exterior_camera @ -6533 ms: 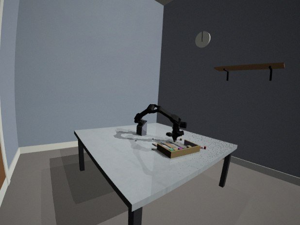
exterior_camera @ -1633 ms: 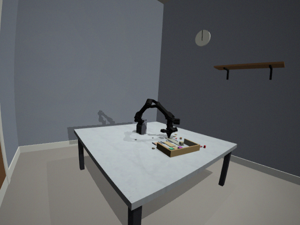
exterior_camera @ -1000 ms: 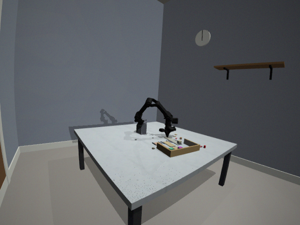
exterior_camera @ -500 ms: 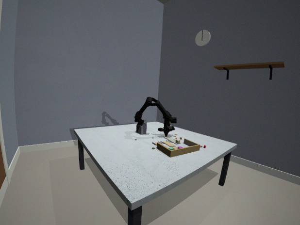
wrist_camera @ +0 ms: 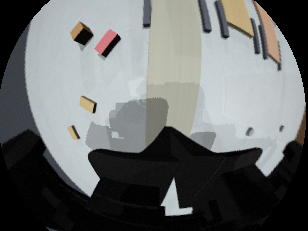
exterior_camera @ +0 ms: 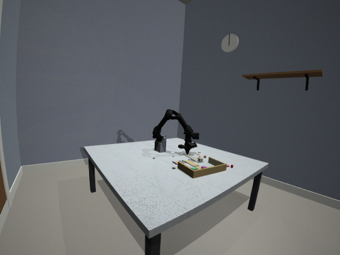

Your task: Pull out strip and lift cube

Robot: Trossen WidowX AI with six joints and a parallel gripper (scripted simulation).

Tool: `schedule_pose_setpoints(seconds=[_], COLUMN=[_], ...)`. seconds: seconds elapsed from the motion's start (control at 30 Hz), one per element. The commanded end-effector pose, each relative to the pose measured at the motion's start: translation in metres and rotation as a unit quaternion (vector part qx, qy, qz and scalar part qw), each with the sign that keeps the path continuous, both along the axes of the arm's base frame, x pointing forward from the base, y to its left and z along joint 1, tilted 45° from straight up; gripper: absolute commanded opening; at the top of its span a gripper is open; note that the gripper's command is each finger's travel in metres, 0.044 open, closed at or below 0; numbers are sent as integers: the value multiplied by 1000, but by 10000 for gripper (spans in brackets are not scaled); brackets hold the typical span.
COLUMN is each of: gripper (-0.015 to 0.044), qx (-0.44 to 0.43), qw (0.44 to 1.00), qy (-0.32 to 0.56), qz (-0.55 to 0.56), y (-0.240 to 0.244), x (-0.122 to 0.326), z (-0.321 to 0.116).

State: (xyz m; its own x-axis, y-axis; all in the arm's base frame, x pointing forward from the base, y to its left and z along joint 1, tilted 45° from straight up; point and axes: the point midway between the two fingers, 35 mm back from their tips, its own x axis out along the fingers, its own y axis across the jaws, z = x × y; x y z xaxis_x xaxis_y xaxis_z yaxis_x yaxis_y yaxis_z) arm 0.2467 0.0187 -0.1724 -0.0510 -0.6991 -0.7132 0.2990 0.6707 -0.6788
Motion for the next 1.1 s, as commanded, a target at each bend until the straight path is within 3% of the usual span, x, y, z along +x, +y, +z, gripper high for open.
schedule_pose_setpoints(seconds=[0.0,0.87,1.07], gripper=[0,0,0], qx=[-2,-2,-1], qw=[1000,1000,1000], qy=[12,12,11], qz=[-10,-10,-10], y=[-6,-6,30], x=[-9,-9,4], z=[-3,-3,30])
